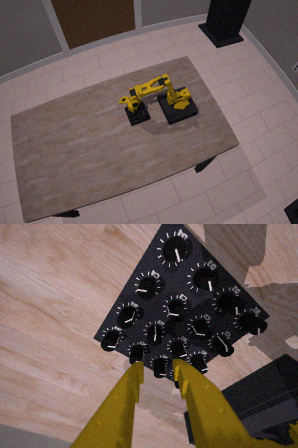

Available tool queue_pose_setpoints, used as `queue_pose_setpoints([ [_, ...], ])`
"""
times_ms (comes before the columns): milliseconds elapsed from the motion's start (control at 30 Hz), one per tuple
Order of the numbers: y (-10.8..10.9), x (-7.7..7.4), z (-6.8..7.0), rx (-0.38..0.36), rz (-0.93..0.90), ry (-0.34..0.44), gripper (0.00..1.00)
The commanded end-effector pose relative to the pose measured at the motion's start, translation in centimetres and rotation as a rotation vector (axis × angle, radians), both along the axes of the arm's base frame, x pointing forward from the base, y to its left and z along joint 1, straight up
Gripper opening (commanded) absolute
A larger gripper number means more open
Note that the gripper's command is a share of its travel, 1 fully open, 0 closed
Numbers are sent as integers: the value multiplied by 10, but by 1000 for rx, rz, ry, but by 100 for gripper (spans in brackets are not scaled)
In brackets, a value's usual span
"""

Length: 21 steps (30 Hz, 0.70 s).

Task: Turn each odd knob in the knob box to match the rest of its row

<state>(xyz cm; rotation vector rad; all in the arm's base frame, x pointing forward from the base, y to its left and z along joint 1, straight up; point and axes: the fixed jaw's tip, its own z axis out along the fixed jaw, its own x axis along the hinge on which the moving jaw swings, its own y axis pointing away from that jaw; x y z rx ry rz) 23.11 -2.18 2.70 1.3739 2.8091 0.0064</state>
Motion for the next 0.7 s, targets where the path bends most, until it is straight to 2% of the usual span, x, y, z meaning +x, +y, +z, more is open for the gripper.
queue_pose_setpoints([
  [0, 3, 0, -3, 3, 3, 14, 10],
  [667, 3, 0, -16, 3, 3, 14, 10],
])
